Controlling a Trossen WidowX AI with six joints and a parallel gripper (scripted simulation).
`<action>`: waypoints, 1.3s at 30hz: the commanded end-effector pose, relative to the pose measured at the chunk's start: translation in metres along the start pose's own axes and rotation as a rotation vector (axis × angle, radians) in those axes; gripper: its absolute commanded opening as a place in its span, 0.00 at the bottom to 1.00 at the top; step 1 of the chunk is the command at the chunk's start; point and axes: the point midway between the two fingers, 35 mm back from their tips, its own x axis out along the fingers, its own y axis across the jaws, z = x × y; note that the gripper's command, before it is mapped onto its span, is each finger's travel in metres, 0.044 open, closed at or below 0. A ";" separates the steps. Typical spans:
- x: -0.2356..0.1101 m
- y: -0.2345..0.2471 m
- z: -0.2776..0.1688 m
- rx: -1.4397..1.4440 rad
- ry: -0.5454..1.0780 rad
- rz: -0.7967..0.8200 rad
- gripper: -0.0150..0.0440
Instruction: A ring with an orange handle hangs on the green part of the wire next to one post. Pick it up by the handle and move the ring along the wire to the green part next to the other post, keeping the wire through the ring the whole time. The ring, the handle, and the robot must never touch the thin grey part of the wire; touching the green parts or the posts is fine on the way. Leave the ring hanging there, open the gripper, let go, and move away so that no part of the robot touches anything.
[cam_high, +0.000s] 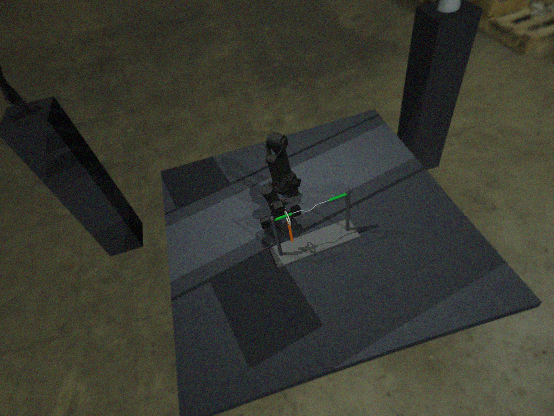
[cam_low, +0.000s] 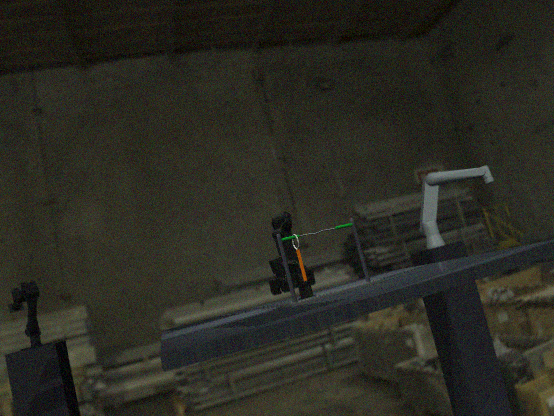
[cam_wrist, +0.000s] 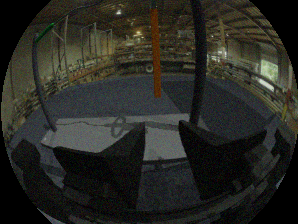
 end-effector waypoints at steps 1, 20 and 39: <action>0.016 0.002 0.022 -0.008 -0.062 -0.013 0.53; 0.035 0.000 0.028 -0.008 -0.074 -0.014 0.53; 0.064 -0.002 0.031 -0.008 -0.076 -0.014 0.53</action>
